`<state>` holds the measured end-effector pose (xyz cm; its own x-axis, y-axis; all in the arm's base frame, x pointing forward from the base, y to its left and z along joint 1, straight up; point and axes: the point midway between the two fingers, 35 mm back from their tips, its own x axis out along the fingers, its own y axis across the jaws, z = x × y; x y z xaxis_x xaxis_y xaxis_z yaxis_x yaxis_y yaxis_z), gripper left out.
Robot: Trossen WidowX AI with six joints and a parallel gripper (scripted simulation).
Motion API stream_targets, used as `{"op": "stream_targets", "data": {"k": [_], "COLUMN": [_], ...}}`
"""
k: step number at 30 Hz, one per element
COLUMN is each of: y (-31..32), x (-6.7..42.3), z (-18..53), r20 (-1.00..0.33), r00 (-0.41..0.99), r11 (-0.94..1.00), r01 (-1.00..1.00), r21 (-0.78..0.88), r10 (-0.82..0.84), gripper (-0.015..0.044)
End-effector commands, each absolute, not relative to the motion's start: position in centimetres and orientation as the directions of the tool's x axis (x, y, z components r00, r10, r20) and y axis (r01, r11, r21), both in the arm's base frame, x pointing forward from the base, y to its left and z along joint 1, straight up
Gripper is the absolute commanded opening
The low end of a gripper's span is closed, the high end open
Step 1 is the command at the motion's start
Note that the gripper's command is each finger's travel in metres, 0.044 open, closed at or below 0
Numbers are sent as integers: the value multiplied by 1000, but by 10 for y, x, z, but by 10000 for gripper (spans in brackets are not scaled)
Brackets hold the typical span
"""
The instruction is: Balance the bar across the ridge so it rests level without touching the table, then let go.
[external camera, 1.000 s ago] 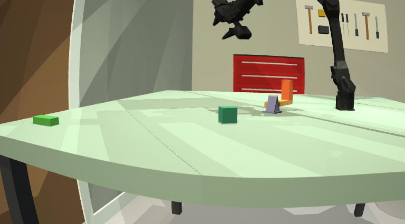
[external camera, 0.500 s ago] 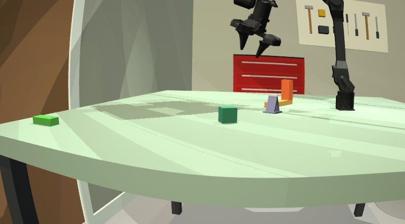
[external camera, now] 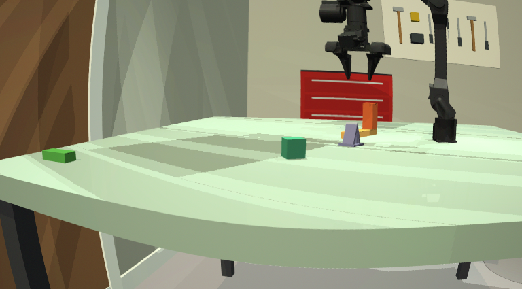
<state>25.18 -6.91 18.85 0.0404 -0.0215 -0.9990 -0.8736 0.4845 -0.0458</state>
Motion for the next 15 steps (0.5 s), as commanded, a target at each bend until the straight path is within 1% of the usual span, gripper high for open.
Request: {"op": "stream_targets", "data": {"k": [1,15], "y": [-67,-69], "x": [249,255], "z": [185,101], "r20": [-1000,-1000], "r00": [26,27], "r11": [483,483], "r01": [-875,-875], "r21": [-27,-27], "r10": [-7,-7], "gripper": [315,315]}}
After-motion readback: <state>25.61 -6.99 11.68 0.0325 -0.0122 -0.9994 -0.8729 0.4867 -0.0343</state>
